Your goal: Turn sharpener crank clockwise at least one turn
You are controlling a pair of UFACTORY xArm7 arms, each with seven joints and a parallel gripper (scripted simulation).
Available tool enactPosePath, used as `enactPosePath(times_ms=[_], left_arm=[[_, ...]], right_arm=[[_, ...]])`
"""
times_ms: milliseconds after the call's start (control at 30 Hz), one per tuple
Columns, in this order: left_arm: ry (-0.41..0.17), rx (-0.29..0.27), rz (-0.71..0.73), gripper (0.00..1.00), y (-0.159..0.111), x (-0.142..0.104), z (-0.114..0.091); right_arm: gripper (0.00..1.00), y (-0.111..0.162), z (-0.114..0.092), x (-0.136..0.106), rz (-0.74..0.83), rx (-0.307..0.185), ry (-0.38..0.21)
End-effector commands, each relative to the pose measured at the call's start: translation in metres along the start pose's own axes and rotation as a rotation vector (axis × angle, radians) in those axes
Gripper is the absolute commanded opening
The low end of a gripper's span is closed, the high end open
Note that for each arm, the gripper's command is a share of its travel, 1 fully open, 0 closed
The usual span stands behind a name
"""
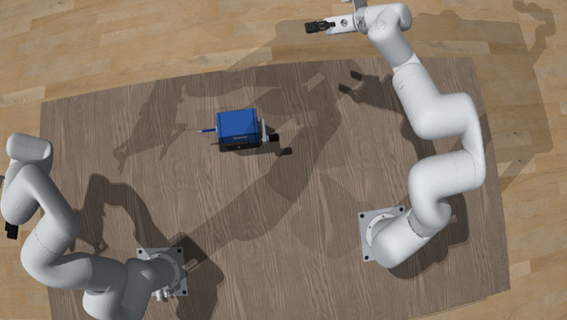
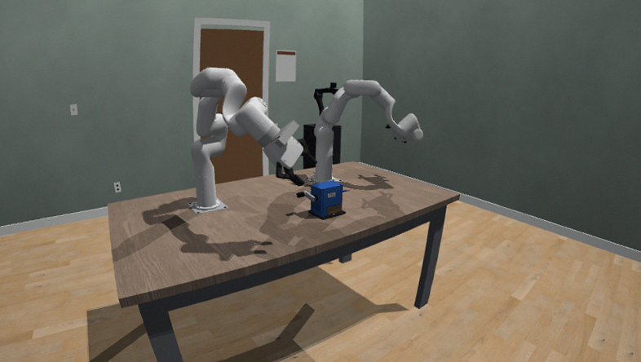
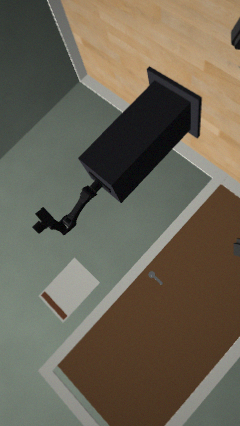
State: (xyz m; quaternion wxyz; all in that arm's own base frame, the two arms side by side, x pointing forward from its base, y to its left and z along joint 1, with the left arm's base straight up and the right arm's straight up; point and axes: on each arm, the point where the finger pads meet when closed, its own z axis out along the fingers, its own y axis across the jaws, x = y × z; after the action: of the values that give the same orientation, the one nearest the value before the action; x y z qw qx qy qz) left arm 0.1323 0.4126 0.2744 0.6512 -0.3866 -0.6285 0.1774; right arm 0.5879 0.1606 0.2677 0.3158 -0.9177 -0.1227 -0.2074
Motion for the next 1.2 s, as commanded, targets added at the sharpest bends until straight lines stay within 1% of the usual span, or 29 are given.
enactPosePath(times_ms=[0, 467, 533, 600, 1033, 1100, 1167], left_arm=[[-0.001, -0.001, -0.004, 1.00, -0.001, 0.001, 0.000], [-0.001, -0.001, -0.004, 1.00, -0.001, 0.001, 0.000], [-0.001, -0.001, -0.004, 1.00, -0.001, 0.001, 0.000], [-0.001, -0.001, -0.004, 1.00, -0.001, 0.001, 0.000], [-0.001, -0.001, -0.004, 1.00, -0.001, 0.001, 0.000], [-0.001, -0.001, -0.004, 1.00, -0.001, 0.001, 0.000], [-0.001, -0.001, -0.004, 1.00, -0.001, 0.001, 0.000]], right_arm=[[1.00, 0.014, -0.012, 0.001, 0.020, -0.020, 0.008], [1.00, 0.050, -0.041, -0.004, 0.079, -0.070, 0.019], [1.00, 0.050, -0.041, -0.004, 0.079, -0.070, 0.019], [1.00, 0.059, -0.049, -0.006, 0.096, -0.084, 0.021], [1.00, 0.090, -0.076, -0.015, 0.152, -0.129, 0.031], [1.00, 0.090, -0.076, -0.015, 0.152, -0.129, 0.031], [1.00, 0.100, -0.084, -0.018, 0.170, -0.142, 0.034]])
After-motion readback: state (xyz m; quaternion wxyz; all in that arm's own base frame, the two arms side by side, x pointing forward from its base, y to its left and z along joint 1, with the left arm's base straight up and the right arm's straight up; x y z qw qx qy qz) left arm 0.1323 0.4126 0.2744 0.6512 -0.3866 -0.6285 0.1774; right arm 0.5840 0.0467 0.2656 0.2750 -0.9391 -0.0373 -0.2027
